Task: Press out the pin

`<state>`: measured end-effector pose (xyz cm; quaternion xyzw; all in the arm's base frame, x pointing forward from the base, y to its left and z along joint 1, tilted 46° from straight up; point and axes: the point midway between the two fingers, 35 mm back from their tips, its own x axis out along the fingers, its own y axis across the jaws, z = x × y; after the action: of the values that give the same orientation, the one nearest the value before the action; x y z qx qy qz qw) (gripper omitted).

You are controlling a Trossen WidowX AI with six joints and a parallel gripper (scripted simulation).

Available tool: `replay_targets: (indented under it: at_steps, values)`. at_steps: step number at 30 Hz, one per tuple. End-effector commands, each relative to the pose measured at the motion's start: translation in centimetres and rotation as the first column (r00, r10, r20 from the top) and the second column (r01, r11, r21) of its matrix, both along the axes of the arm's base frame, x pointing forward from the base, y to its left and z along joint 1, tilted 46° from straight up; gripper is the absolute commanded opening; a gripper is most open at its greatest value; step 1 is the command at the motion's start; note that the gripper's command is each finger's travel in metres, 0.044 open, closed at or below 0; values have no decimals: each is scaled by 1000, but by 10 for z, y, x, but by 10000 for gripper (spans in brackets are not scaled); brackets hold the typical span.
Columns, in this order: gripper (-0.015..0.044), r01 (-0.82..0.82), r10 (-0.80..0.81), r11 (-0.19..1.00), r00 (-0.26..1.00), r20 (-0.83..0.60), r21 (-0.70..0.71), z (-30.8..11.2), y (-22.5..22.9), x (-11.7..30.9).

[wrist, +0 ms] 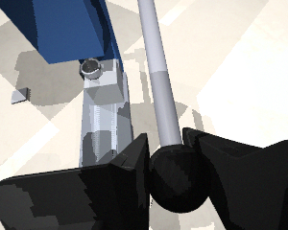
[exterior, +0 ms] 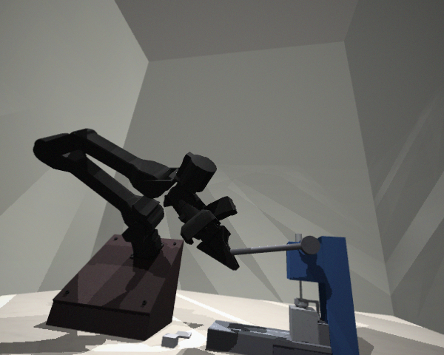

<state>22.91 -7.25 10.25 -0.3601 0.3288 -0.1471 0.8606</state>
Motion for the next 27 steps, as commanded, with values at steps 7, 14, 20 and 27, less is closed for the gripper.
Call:
replay_targets:
  at_steps: [7, 14, 20, 27]
  values:
    - [0, -14, 14, 1000, 1000, 6, 5, 4, 5, 1]
    - [0, -14, 14, 1000, 1000, 5, 5, 5, 7, 1]
    - [0, -14, 14, 1000, 1000, 5, 5, 7, 8, 0]
    - [0, -14, 14, 1000, 1000, 5, 5, 8, 10, 0]
